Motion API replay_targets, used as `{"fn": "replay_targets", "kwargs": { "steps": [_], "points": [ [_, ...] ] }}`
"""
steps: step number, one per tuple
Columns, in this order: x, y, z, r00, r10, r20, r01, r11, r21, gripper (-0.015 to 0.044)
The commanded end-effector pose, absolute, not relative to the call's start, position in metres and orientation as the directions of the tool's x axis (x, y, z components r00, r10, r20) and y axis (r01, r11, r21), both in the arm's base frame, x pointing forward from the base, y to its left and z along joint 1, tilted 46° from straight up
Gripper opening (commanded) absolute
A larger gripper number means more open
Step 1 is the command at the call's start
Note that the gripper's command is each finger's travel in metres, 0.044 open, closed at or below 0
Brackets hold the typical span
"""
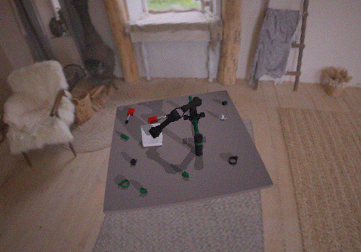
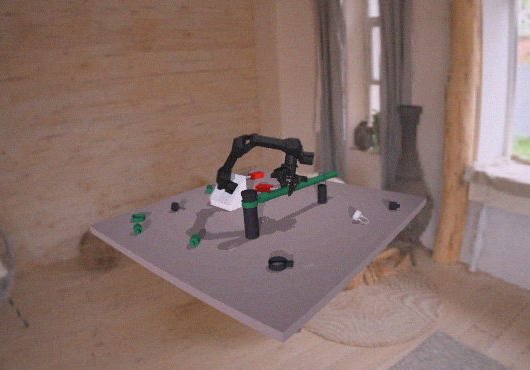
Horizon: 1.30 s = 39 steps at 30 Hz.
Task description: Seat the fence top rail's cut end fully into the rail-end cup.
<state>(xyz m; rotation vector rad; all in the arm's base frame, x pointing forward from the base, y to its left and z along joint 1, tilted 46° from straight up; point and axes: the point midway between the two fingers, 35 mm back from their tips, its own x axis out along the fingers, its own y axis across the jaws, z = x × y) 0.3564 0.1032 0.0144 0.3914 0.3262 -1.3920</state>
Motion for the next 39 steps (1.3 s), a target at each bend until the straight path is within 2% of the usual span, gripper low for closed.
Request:
{"fn": "replay_targets", "kwargs": {
  "steps": [1,39],
  "points": [
    [0.3582,0.1041,0.0194,0.163,-0.885,-0.435,0.987,0.144,0.075,0.0],
    [0.3569,0.103,0.0165,0.151,-0.885,-0.441,0.988,0.134,0.071,0.0]
  ]
}}
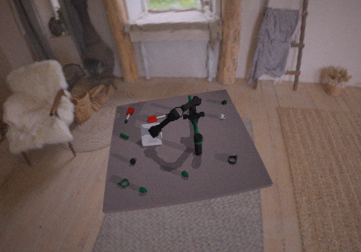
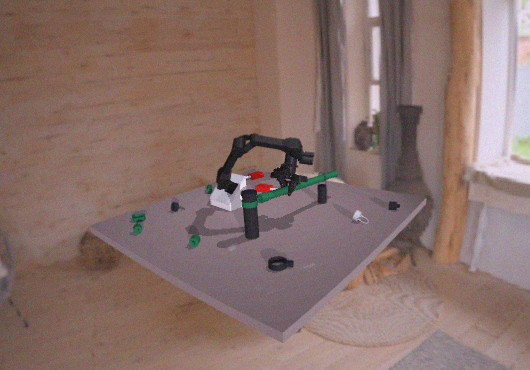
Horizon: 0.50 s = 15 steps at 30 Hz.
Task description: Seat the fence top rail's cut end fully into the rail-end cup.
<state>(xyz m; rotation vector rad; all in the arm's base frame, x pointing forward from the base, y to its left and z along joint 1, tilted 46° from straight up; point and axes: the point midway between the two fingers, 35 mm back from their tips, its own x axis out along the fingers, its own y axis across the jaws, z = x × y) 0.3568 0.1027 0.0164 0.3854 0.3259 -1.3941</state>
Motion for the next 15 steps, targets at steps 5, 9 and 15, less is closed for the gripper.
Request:
{"fn": "replay_targets", "kwargs": {
  "steps": [5,9,15],
  "points": [
    [0.357,0.1025,0.0174,0.151,-0.885,-0.441,0.988,0.134,0.071,0.0],
    [0.357,0.1016,0.0187,0.151,-0.885,-0.441,0.988,0.134,0.071,0.0],
    [0.3568,0.1008,0.0209,0.151,-0.885,-0.441,0.988,0.134,0.071,0.0]
  ]
}}
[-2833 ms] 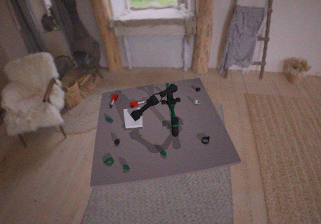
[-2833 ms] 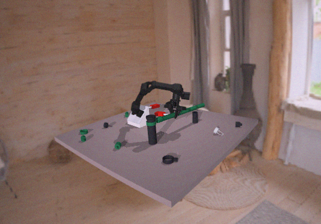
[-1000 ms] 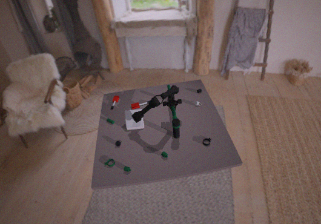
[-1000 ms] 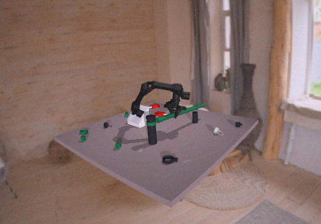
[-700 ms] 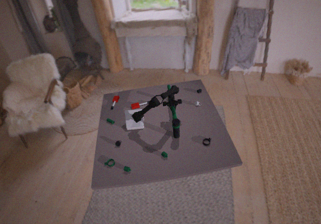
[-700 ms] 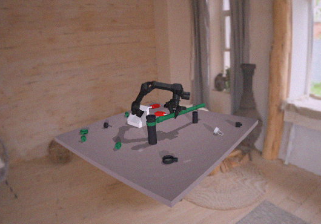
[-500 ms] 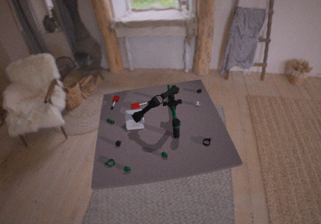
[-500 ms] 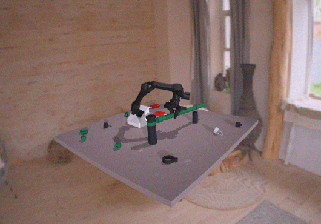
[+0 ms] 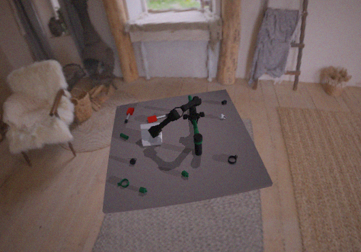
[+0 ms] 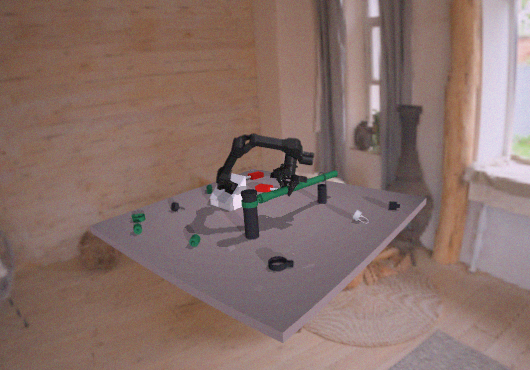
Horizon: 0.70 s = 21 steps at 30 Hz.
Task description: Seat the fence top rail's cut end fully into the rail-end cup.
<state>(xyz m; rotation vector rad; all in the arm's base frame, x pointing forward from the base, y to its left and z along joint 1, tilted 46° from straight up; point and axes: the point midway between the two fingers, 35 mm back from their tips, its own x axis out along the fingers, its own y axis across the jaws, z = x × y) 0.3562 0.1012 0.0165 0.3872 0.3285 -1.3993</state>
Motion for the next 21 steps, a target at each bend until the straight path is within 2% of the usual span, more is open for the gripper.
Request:
{"fn": "replay_targets", "kwargs": {
  "steps": [1,21],
  "points": [
    [0.3569,0.1007,0.0212,0.151,-0.885,-0.441,0.988,0.134,0.071,0.0],
    [0.3577,0.0987,0.0281,0.151,-0.885,-0.441,0.988,0.134,0.071,0.0]
  ]
}}
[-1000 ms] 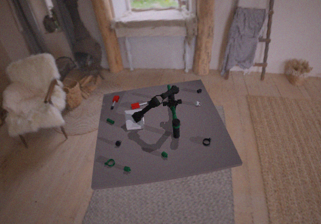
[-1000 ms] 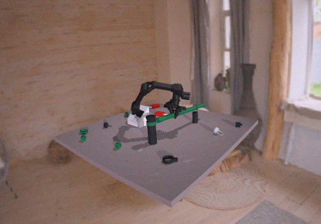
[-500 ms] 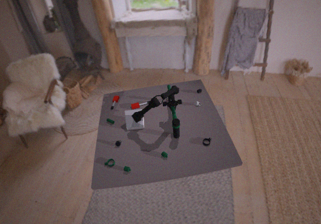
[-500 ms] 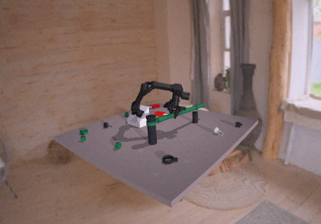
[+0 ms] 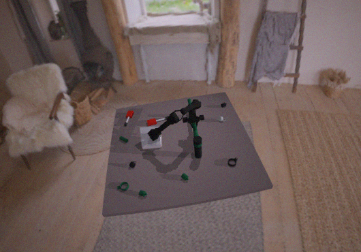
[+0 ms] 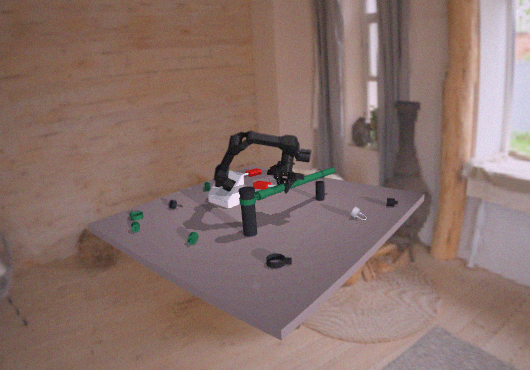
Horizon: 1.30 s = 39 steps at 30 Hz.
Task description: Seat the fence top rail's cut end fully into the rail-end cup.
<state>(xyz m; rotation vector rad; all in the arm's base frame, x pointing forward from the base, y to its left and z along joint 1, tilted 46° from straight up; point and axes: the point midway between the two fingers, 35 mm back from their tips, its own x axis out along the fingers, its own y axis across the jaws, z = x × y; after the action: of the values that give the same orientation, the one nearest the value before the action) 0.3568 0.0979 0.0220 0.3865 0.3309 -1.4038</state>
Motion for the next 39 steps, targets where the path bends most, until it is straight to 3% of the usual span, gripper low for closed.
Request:
{"fn": "replay_targets", "kwargs": {
  "steps": [1,39],
  "points": [
    [0.3578,0.0986,0.0284,0.151,-0.885,-0.441,0.988,0.134,0.071,0.0],
    [0.3595,0.0903,0.0382,0.151,-0.885,-0.44,0.988,0.134,0.071,0.0]
  ]
}}
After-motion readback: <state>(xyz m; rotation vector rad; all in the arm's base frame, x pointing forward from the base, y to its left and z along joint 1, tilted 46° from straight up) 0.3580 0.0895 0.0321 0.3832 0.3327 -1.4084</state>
